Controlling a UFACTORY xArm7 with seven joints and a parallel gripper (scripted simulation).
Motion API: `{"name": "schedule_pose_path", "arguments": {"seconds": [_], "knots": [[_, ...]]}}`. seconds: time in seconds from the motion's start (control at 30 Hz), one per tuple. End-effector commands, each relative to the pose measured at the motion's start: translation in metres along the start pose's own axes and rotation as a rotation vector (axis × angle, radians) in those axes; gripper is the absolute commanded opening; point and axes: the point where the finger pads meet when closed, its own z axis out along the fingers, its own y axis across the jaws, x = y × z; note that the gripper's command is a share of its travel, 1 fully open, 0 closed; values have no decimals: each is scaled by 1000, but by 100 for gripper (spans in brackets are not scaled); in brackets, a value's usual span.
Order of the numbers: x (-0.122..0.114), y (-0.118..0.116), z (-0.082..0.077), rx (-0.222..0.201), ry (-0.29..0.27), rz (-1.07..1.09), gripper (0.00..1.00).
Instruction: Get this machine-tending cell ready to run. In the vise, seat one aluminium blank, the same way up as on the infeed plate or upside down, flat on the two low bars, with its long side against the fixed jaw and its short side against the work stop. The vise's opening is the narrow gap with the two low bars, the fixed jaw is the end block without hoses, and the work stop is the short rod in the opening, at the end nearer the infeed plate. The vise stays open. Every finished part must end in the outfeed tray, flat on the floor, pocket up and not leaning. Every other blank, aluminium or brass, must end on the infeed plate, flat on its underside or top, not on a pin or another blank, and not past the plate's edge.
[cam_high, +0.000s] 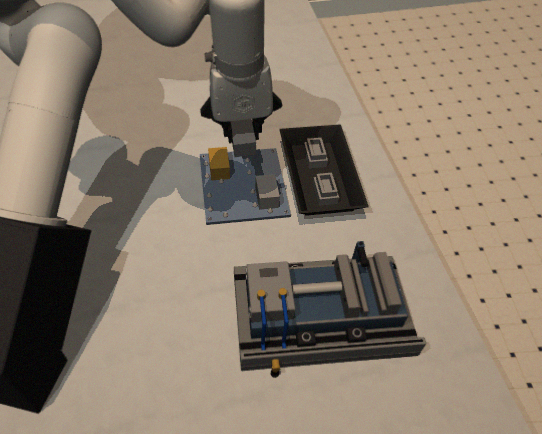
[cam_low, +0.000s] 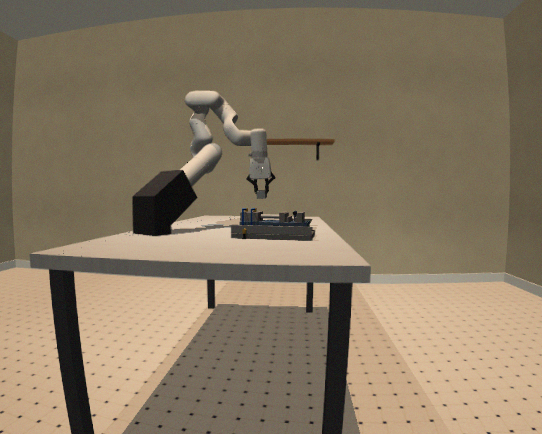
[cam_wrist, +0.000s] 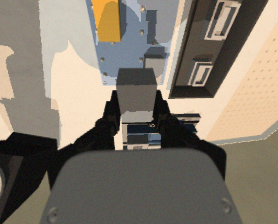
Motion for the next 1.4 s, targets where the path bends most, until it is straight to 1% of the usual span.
{"name": "schedule_pose_path", "arguments": {"seconds": [0.0, 0.07, 0.17, 0.23, 0.37, 0.5, 0.57, 0.6, 0.7, 0.83, 1.07, 1.13, 1.17, 1.27, 1.37], "knots": [[6, 27, -7, -8, 72, -10, 0], [-2, 55, -15, -26, 127, -4, 0], [-10, 69, -17, -34, 149, 3, 0], [-20, 81, -19, -40, 164, 11, 0], [-41, 100, -20, -47, 180, 29, 0], [-65, 116, -18, -50, 182, 46, 0], [-65, 116, -18, -50, 182, 46, 0], [-84, 125, -15, -49, 176, 58, 0], [-99, 131, -13, -48, 168, 67, 0], [-127, 140, -9, -43, 147, 80, 0], [-177, 151, -2, -27, 91, 94, 0], [-177, 151, -2, -27, 91, 94, 0], [-197, 154, 0, -18, 63, 96, 0], [-216, 157, 1, -8, 33, 96, 0], [-240, 160, 1, 6, -9, 92, 0]]}}
